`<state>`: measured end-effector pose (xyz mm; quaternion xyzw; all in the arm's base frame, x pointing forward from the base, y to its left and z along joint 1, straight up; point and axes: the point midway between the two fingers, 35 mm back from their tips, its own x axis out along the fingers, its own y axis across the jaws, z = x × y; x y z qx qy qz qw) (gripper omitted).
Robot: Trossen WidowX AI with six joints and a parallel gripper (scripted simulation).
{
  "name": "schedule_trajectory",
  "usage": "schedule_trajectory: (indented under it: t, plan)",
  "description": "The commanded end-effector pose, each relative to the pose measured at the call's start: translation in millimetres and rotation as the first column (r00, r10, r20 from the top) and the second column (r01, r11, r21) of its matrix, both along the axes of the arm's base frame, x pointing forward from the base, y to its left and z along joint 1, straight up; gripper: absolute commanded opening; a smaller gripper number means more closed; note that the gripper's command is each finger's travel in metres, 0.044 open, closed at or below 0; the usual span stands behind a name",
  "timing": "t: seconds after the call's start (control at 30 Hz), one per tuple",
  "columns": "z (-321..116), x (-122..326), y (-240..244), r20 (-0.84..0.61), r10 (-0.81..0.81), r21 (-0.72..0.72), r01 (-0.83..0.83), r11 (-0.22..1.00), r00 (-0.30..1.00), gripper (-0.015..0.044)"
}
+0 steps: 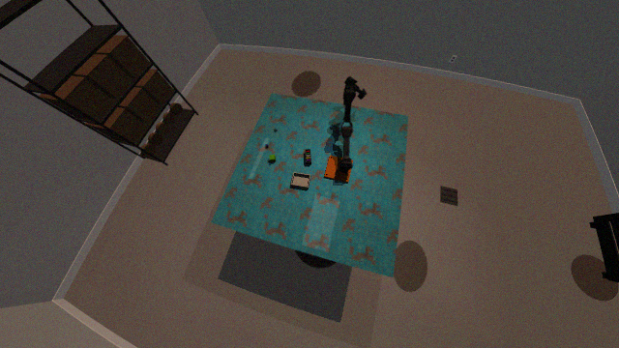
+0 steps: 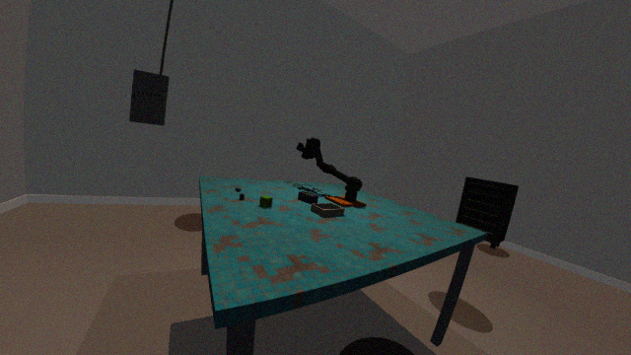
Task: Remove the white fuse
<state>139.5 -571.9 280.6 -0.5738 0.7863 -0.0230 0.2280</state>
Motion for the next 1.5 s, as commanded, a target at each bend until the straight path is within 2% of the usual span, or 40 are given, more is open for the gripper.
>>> schedule_trajectory:
  t: [0.0, 0.23, 0.4, 0.67, 0.97, 1.3, 1.47]
  plan:
    - [2.2, -1.3, -0.1, 0.002, -0.001, -0.006, 0.001, 1.000, 1.000, 0.0374]
    - [88.3, -51.6, 6.2, 0.057, -0.043, -0.231, 0.055, 0.971, 0.997, 0.0190]
    - [158.2, -83.5, 31.8, 0.100, -0.041, -0.393, 0.077, 0.916, 0.994, 0.0072]
    - [248.8, -139.7, 80.3, 0.118, -0.079, -0.618, 0.135, 0.774, 0.990, 0.0072]
    - [351.1, -205.9, 179.7, 0.112, -0.173, -0.862, 0.182, 0.474, 0.979, 0.0072]
    - [405.5, -224.8, 287.8, 0.128, -0.256, -0.960, 0.185, 0.211, 0.958, 0.0072]
    - [435.5, -233.5, 366.7, 0.125, -0.333, -0.991, 0.136, 0.009, 0.935, 0.0072]
